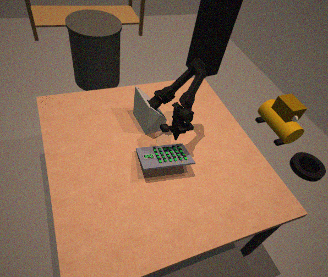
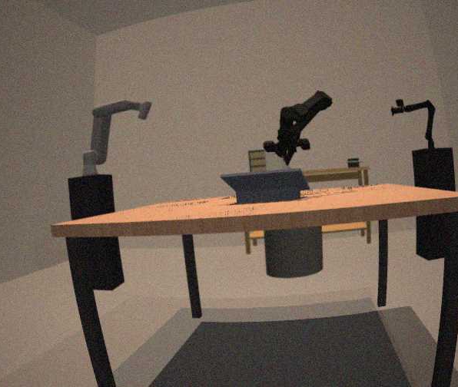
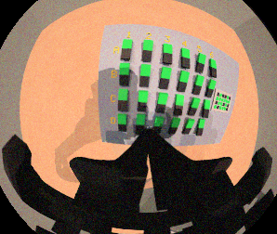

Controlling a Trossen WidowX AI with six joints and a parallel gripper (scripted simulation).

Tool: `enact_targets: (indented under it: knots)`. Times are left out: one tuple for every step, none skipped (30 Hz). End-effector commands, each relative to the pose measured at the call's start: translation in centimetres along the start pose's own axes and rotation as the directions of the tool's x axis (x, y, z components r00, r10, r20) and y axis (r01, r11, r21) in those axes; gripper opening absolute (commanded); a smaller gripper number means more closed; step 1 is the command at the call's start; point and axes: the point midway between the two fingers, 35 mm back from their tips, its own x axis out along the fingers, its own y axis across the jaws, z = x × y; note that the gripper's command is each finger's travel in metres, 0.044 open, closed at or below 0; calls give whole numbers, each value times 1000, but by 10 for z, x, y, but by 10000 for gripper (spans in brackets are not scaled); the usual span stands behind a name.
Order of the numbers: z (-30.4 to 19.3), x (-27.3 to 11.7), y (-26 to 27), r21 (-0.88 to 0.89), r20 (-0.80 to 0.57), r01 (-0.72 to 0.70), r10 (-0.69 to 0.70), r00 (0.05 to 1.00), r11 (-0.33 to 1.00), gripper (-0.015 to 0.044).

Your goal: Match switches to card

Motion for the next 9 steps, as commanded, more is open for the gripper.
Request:
enact_targets:
  knots:
    - [25, -4, -29, 1, 6, -11, 11, 1000, 1000, 0]
    - [30, -4, -37, 1, 7, -14, 14, 1000, 1000, 0]
    - [32, -5, -41, 1, 9, -17, 17, 1000, 1000, 0]
    - [33, -5, -43, 2, 9, -18, 18, 1000, 1000, 0]
    - [33, -5, -43, 2, 9, -18, 18, 1000, 1000, 0]
    - [33, -5, -43, 2, 9, -18, 18, 1000, 1000, 0]
    - [33, -5, -43, 2, 9, -18, 18, 1000, 1000, 0]
    - [33, -5, -43, 2, 9, -18, 18, 1000, 1000, 0]
    - [33, -5, -43, 2, 9, -18, 18, 1000, 1000, 0]
